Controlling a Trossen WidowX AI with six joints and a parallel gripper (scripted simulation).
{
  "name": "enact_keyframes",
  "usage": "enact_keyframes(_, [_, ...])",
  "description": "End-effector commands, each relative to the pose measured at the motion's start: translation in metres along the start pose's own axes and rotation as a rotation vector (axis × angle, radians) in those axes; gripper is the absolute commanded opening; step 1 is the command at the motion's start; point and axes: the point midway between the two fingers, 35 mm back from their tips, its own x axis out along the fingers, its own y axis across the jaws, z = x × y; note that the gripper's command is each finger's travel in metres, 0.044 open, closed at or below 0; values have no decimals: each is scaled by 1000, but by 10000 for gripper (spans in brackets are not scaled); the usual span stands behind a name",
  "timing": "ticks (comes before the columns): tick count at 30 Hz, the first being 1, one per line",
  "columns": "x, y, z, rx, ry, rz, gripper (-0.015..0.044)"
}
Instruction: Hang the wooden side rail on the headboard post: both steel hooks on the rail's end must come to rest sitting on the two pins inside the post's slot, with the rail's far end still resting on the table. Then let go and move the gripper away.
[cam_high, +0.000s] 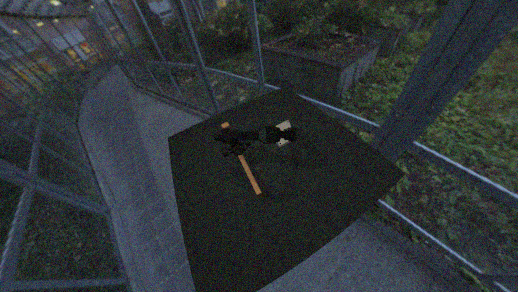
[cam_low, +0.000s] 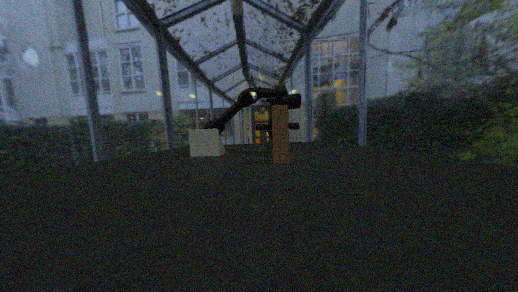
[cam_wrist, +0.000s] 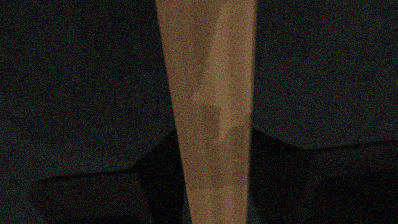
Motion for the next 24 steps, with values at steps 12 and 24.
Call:
enact_keyframes(12, [-8,-1,-2,5,1,-14,0])
enact_keyframes(24, [-6,-2,-3,4,1,-14,0])
